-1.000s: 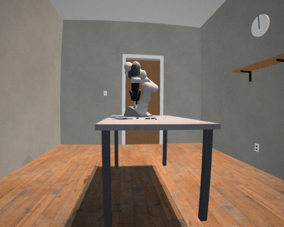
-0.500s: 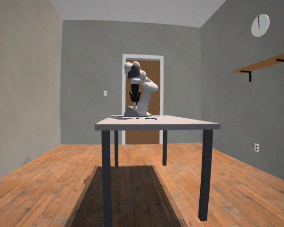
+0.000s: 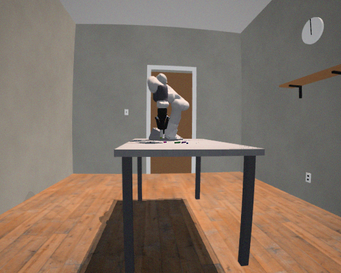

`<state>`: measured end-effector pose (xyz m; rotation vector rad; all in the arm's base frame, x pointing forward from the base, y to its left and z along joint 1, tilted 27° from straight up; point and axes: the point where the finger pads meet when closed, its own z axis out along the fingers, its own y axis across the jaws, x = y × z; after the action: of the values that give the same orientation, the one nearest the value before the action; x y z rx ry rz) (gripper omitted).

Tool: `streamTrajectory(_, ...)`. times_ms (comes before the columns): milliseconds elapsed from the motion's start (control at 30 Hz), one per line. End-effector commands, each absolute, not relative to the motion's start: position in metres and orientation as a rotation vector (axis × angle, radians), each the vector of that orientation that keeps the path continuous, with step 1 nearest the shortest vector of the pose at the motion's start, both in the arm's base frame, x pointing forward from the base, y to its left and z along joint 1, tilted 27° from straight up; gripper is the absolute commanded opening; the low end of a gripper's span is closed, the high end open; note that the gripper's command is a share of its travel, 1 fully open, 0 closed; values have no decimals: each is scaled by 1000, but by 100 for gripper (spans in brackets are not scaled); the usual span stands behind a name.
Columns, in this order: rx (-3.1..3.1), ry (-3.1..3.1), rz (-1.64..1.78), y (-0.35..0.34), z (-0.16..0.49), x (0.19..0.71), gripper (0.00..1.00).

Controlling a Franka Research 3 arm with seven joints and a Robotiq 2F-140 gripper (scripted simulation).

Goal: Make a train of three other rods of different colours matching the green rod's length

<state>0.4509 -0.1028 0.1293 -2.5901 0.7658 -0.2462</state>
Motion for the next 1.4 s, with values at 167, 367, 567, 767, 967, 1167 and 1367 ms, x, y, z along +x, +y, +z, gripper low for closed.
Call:
streamTrajectory(167,-2576,794,-267,-97,112,464,3)
streamTrajectory(367,-2576,794,-267,-95,108,465,3)
streamTrajectory(567,-2576,794,-267,-95,108,465,3)
streamTrajectory(767,-2576,794,-267,-95,108,465,3)
streamTrajectory(967,-2576,794,-267,-95,108,465,3)
streamTrajectory(1167,-2576,794,-267,-95,108,465,3)
streamTrajectory(1367,-2576,794,-267,-95,108,465,3)
